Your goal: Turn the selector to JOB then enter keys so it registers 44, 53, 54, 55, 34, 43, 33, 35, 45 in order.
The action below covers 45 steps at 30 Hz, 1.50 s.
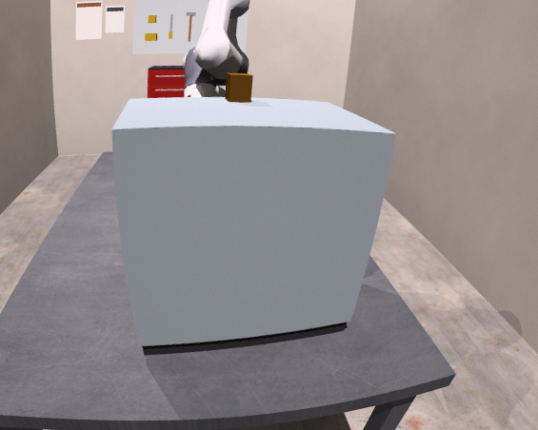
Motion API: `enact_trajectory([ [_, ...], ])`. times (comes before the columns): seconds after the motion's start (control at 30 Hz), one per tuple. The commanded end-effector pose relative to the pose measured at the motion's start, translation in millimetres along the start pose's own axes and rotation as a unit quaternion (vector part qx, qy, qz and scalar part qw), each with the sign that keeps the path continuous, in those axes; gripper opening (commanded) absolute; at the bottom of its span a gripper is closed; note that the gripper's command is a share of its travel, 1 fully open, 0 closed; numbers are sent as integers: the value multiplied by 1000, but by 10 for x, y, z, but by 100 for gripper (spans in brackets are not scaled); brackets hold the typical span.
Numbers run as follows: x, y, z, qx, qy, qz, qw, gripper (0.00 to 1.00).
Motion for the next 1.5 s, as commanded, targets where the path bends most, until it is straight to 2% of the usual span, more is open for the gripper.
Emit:
enact_trajectory([
  [0.0, -12, 11, 9, 2, 1, -1, 1000, 10],
  [1.1, -14, 11, 9, 2, 1, -1, 1000, 10],
  [1.47, 86, 11, 9, 2, 1, -1, 1000, 10],
])
Point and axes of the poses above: the point where the finger pads meet when closed, its own x axis back along the fingers, its own y axis across the jaws, z = x × y, the point moved 4 cm from there along x, back along the fingers, and after that the axes turned 2 degrees about x, right-handed, at the moved point
